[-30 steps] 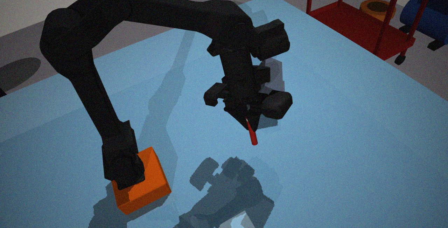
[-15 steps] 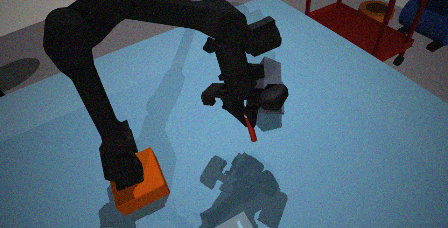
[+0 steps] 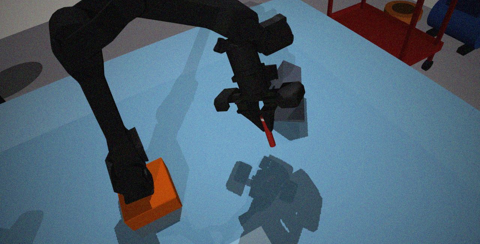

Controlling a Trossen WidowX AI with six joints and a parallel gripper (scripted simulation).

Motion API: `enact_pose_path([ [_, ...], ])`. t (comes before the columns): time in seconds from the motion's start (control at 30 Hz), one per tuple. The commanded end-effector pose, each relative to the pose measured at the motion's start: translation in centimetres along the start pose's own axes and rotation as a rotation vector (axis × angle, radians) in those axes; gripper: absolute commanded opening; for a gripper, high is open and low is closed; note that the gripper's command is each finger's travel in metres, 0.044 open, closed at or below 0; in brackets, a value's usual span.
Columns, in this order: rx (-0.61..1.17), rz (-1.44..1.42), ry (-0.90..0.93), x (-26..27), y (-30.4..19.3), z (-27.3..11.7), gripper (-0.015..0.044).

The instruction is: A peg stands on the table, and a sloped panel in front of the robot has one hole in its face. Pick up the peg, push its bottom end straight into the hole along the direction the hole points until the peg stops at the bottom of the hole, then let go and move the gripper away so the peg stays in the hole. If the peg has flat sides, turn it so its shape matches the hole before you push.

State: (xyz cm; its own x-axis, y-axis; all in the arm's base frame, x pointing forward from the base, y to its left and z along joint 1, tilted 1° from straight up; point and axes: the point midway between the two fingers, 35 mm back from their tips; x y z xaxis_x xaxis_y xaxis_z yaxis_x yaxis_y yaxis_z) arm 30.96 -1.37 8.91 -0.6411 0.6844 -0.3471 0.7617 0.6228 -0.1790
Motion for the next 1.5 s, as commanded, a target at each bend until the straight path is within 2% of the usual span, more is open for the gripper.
enact_pose_path([
  [0.0, 0.008, -0.036, -0.02, 0.4, 0.3, 0.1, 0.0],
  [1.47, 0.01, -0.27, -0.213, 3.4, 4.0, -1.3, 0.0],
])
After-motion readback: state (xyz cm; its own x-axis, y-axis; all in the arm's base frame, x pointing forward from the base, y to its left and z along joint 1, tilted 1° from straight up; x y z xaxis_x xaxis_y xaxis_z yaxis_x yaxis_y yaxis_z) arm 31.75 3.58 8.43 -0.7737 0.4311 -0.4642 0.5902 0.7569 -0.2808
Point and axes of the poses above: the point midway between the two fingers, 35 mm back from their tips, its own z axis out along the fingers, its own x axis across the jaws, y = z × x, and after that the axes turned 4 degrees about z, right-handed
